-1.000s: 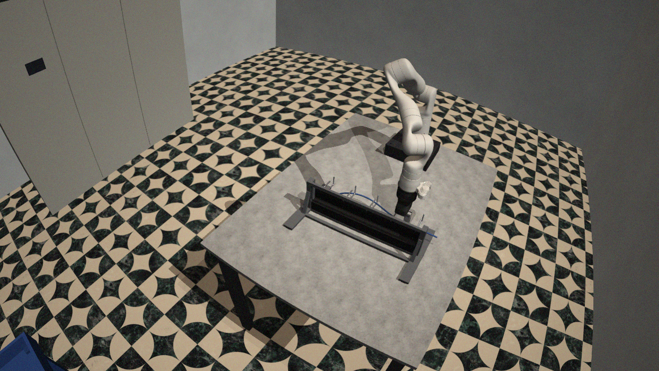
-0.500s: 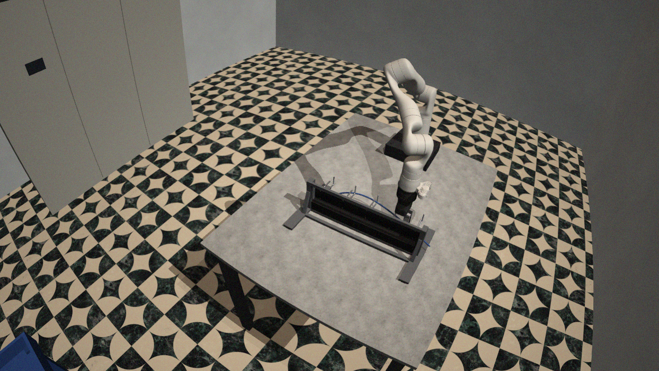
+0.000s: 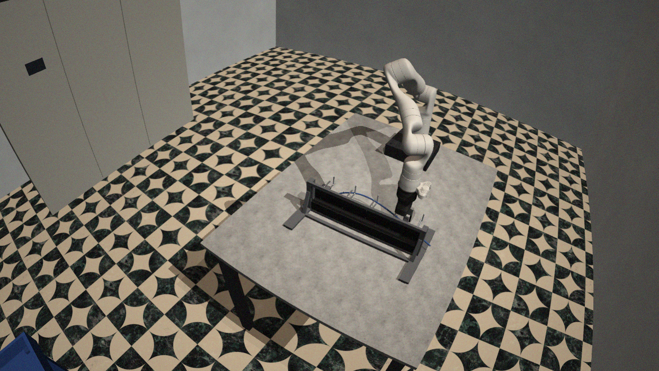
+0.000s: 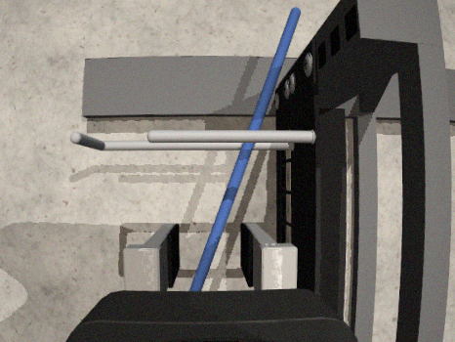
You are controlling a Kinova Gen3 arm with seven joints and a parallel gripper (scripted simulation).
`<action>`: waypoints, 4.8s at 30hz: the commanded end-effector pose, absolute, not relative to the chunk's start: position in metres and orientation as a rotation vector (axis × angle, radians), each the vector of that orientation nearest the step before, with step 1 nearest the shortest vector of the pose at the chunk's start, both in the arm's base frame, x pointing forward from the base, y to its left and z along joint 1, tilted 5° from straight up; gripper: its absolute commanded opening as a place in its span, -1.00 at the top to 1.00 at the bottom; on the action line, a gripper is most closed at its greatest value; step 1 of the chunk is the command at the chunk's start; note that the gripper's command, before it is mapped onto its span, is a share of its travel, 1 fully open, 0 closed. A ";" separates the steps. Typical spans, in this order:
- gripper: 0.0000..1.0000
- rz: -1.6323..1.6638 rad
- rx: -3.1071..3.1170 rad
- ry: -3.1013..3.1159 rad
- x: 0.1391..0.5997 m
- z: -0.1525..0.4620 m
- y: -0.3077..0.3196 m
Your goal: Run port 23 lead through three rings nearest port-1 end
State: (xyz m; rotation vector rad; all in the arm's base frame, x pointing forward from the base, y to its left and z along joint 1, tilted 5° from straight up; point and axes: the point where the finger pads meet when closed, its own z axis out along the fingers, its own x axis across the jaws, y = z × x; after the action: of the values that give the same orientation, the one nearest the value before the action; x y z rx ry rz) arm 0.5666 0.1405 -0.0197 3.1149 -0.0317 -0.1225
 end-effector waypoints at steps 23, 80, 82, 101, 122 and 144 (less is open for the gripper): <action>-0.34 -0.119 3.115 -0.032 0.568 -0.012 0.141; 1.00 -0.119 3.115 -0.032 0.574 0.061 0.142; 1.00 -0.119 3.115 -0.032 0.574 0.061 0.142; 1.00 -0.119 3.115 -0.032 0.574 0.061 0.142; 1.00 -0.119 3.115 -0.032 0.574 0.061 0.142; 1.00 -0.119 3.115 -0.032 0.574 0.061 0.142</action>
State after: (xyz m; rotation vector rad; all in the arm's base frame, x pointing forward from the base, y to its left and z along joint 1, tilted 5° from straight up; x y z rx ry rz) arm 0.5729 0.1423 0.0599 3.1148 -0.0317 -0.1225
